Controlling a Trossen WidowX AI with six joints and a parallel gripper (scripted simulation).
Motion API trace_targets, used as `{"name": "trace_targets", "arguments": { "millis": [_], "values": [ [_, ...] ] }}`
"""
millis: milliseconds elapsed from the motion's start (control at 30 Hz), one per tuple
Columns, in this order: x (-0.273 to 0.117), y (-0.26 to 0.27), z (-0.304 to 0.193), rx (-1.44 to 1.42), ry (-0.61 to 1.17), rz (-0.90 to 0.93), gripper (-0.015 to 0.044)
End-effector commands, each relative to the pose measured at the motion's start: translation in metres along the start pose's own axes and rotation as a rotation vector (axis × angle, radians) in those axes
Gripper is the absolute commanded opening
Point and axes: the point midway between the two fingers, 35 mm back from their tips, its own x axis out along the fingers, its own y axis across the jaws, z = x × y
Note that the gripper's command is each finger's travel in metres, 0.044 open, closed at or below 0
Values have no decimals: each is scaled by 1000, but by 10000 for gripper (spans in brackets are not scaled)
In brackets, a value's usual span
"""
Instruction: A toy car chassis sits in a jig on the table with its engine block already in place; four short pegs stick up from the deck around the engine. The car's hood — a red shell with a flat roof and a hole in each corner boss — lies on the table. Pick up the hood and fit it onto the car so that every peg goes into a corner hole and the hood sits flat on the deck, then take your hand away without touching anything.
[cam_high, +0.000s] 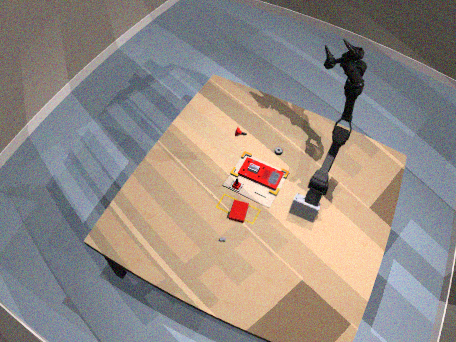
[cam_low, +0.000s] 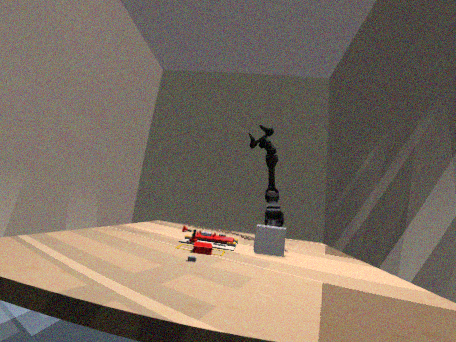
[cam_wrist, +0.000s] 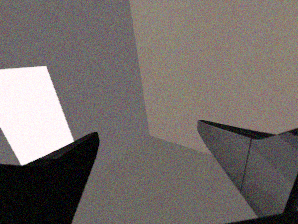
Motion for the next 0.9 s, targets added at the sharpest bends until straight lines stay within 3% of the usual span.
{"name": "trace_targets", "arguments": {
  "millis": [0,433,867],
  "values": [
    [16,-5,-42,-13,72,-34,440],
    [50,-48,-163,-13,275,-208,440],
    [65,-132,-267,-10,445,-431,440]
  ]
}}
